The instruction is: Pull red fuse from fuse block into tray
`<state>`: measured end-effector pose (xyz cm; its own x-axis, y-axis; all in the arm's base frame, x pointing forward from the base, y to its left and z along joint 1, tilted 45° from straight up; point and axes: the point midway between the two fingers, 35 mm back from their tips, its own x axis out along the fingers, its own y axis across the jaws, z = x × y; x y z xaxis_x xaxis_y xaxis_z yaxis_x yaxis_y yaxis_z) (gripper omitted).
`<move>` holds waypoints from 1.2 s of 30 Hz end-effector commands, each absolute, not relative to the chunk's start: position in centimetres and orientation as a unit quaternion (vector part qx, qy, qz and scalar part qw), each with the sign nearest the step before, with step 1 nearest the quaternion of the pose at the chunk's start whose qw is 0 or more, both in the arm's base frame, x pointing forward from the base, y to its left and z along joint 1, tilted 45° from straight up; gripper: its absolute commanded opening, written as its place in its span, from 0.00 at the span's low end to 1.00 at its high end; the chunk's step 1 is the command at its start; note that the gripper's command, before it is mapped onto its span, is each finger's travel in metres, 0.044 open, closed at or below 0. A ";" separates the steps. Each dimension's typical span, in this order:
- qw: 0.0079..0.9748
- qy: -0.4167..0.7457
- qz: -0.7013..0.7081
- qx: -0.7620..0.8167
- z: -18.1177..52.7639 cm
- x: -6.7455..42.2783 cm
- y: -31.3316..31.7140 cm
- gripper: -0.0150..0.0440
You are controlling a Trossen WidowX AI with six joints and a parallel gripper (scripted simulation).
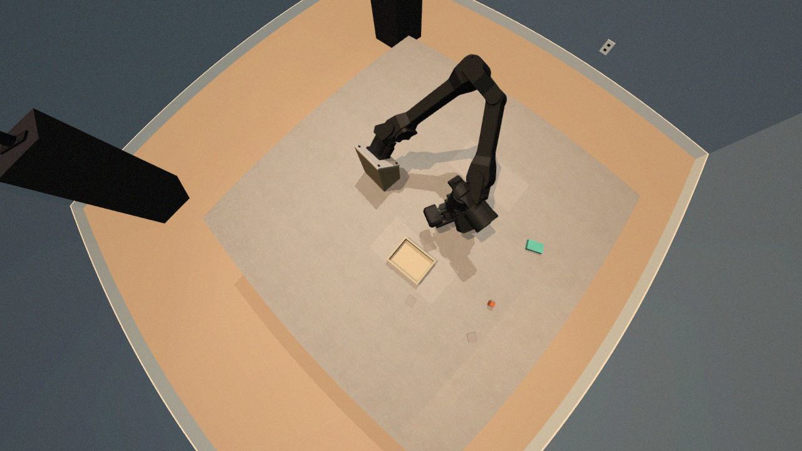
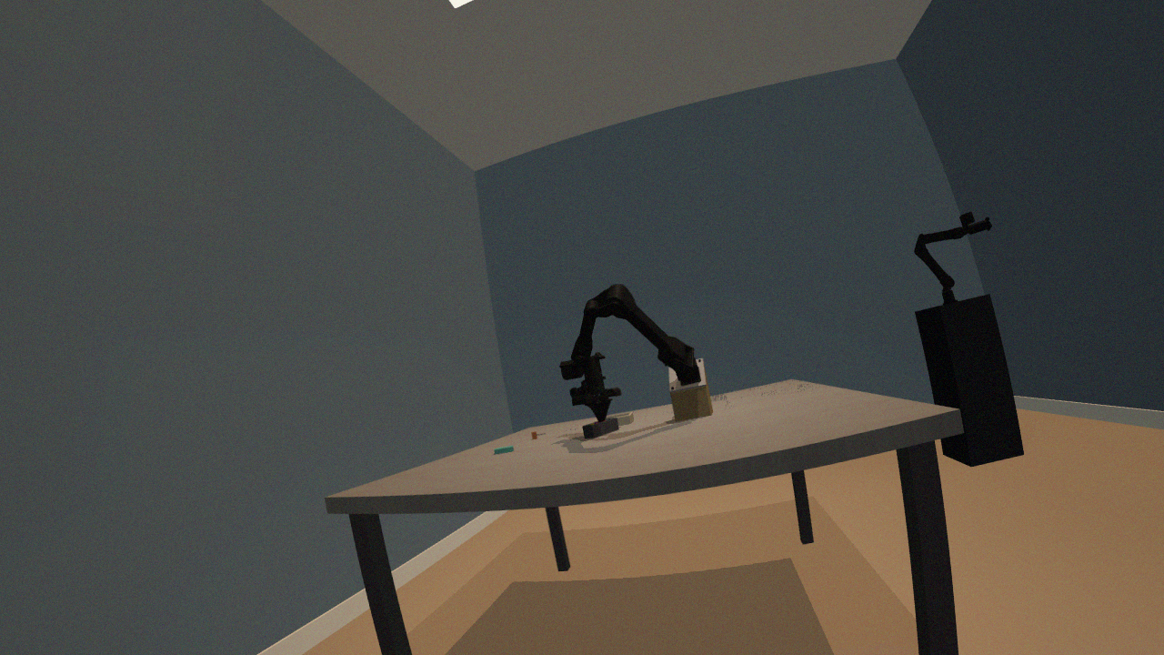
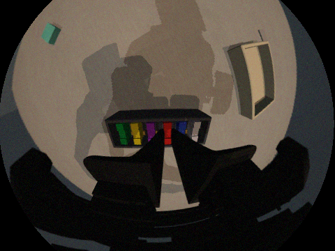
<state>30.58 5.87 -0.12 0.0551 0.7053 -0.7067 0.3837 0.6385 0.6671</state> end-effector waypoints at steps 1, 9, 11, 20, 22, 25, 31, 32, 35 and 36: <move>0.605 0.674 0.134 0.402 0.0 30.6 5.8 0.25; 0.604 0.674 0.134 0.402 0.3 30.6 5.5 0.25; 0.604 0.674 0.134 0.402 0.3 30.6 5.4 0.25; 0.604 0.674 0.134 0.403 0.6 30.6 5.1 0.25; 0.604 0.674 0.134 0.403 0.7 30.6 5.0 0.25; 0.604 0.674 0.134 0.403 0.8 30.5 4.9 0.25; 0.604 0.674 0.134 0.403 1.0 30.5 4.7 0.25; 0.604 0.674 0.134 0.403 1.0 30.5 4.7 0.25; 0.604 0.675 0.134 0.403 1.1 30.5 4.6 0.25; 0.604 0.675 0.134 0.403 1.2 30.5 4.5 0.25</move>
